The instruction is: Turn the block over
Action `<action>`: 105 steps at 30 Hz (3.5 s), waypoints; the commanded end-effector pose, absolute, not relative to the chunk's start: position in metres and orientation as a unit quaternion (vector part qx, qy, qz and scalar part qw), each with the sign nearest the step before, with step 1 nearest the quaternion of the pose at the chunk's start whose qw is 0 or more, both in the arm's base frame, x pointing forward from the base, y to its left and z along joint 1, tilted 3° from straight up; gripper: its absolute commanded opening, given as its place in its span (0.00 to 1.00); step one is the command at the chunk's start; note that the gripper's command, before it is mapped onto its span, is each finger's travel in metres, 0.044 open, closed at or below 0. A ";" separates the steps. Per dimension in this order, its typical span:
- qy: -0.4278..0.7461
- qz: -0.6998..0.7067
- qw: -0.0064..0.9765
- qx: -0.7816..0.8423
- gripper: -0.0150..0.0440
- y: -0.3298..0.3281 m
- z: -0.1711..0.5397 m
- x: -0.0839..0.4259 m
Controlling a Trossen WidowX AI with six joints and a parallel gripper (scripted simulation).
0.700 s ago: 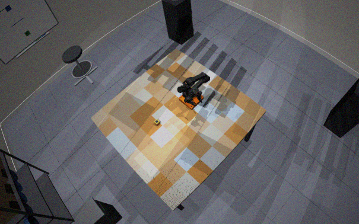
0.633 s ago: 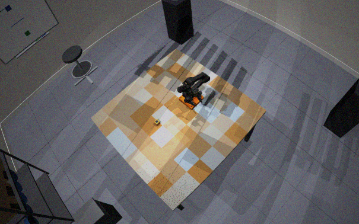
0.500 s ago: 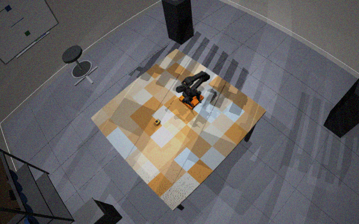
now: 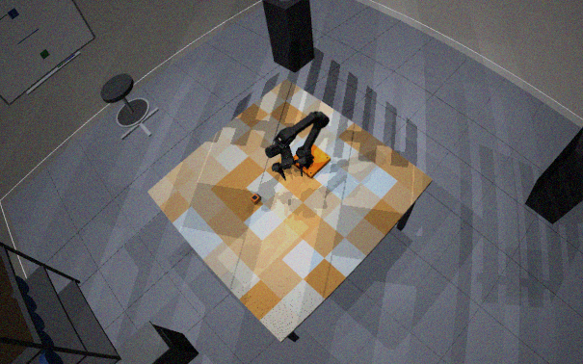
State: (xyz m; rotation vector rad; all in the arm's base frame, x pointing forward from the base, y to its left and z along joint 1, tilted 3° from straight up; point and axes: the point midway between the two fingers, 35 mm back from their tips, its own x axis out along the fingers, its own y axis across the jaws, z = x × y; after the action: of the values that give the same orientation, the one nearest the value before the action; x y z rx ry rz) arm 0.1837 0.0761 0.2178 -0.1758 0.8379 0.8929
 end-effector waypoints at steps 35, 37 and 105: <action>0.688 0.004 0.725 0.027 1.00 -0.066 0.082 0.378; 0.688 0.004 0.725 0.027 1.00 -0.066 0.073 0.378; 0.652 0.001 0.758 0.029 0.25 -0.067 0.065 0.381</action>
State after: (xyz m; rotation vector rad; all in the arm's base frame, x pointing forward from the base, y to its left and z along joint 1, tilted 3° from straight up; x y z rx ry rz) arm 0.3797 -0.0668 0.0636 0.0566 1.4591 0.0053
